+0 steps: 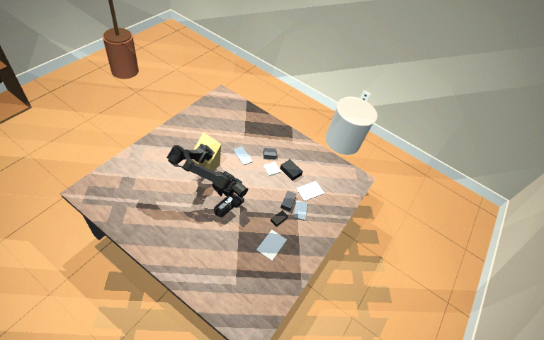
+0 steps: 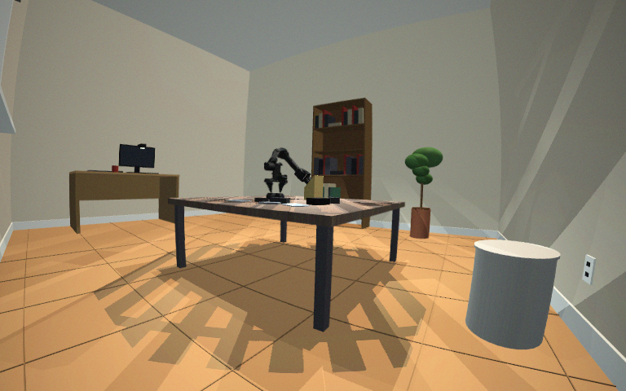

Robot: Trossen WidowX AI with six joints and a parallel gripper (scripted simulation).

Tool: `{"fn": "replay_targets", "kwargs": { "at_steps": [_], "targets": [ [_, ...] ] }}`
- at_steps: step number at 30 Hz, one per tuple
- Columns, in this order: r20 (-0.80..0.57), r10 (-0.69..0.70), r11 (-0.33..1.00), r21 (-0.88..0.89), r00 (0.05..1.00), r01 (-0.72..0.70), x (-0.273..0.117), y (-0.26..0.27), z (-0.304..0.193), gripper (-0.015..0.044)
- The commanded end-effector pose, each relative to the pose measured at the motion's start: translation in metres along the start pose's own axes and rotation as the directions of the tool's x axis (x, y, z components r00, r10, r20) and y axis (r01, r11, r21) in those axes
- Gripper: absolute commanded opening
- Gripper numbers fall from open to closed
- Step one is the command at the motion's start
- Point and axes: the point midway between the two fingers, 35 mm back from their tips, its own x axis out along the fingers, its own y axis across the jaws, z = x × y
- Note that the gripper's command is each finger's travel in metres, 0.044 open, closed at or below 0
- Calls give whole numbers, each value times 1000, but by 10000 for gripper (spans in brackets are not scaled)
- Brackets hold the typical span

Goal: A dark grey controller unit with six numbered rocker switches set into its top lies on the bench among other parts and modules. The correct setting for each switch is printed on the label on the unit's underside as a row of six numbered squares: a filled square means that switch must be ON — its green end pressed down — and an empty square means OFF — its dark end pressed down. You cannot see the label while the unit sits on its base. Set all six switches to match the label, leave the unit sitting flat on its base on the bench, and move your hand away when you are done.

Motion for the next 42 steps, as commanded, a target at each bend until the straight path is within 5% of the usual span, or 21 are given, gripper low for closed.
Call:
{"fn": "replay_targets", "kwargs": {
  "at_steps": [1,8,16,25,42],
  "targets": [
    [-4,-5,1000,18,1000,5,-1,-1,-1,387],
    [12,-117,877,470,993,98,-12,6,-4,204],
    [21,-260,453,886,965,103,-23,15,-6,0],
    [14,-404,-119,990,914,-68,-33,25,-6,0],
    [8,-402,-111,992,916,-58,-34,24,-9,0]
  ]
}}
